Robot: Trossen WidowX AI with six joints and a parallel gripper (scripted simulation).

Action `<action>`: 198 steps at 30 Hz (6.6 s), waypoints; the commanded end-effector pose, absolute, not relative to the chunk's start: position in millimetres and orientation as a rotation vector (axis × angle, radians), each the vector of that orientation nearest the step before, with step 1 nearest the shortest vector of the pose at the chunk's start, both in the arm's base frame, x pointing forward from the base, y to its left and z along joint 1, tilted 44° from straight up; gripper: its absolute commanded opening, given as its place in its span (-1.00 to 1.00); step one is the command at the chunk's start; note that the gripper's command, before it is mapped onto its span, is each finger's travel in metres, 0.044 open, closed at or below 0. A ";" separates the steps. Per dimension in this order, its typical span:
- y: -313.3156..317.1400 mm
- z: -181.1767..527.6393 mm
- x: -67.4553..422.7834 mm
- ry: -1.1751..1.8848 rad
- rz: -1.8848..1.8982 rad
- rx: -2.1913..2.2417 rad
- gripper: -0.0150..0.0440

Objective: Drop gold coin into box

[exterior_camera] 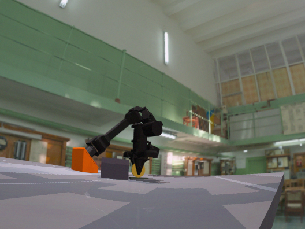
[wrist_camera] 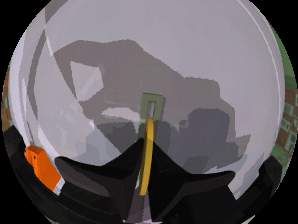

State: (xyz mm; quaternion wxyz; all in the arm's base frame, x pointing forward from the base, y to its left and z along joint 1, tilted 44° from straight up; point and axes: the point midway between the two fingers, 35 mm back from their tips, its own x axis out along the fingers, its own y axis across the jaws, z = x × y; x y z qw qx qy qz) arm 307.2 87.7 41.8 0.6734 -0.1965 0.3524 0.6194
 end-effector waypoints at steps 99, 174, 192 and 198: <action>-63.6 20.1 306.4 1.003 1.225 -0.194 -0.49; -53.4 9.6 304.8 1.004 1.222 -0.186 -0.49; -51.6 7.8 306.1 1.001 1.222 -0.196 -0.22; -51.6 7.8 306.1 1.001 1.222 -0.196 0.05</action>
